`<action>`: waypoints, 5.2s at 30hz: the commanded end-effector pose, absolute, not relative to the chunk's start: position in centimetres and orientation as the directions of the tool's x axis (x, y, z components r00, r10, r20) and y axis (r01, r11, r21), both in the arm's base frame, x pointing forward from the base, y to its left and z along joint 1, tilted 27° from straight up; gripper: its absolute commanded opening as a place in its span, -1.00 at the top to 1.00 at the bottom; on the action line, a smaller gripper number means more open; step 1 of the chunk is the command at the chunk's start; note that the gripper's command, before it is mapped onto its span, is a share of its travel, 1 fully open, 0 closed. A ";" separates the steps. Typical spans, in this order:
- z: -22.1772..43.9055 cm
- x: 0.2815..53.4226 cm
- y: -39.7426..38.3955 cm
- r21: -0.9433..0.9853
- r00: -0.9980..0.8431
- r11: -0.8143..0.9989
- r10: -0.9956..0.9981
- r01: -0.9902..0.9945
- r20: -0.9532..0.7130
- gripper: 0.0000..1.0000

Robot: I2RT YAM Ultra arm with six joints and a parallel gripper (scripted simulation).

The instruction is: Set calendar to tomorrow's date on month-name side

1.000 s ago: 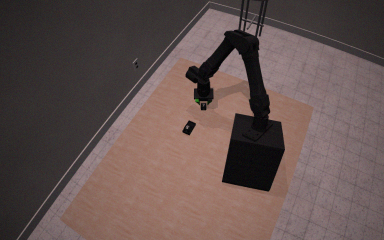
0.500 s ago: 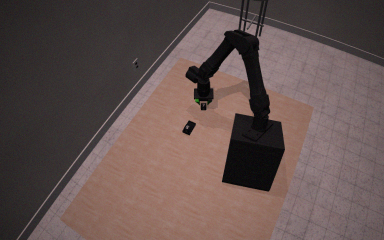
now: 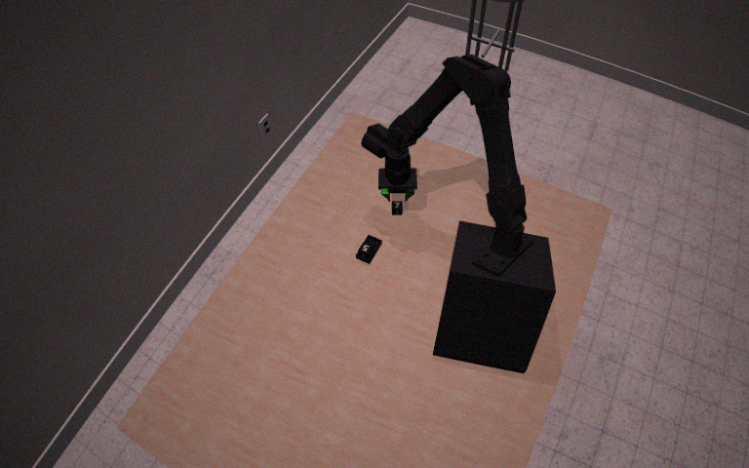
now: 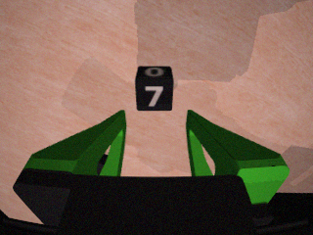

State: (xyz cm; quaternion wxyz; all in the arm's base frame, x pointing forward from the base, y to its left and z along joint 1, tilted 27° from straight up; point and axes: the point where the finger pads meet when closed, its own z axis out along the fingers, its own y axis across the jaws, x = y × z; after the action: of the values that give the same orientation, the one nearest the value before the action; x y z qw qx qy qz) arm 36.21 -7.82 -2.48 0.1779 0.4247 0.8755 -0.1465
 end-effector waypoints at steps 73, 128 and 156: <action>-0.2 35.6 -6.2 -0.096 -0.263 0.598 0.198 0.795 -0.944 0.11; -3.9 36.4 -7.9 -0.096 -0.263 0.599 0.198 0.795 -0.944 0.11; -6.4 37.0 -9.0 -0.096 -0.263 0.599 0.197 0.795 -0.944 0.11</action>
State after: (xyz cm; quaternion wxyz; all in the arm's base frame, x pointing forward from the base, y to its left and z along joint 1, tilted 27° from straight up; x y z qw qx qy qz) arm 36.75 -9.18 -6.66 0.5005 0.3356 0.7400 -0.2987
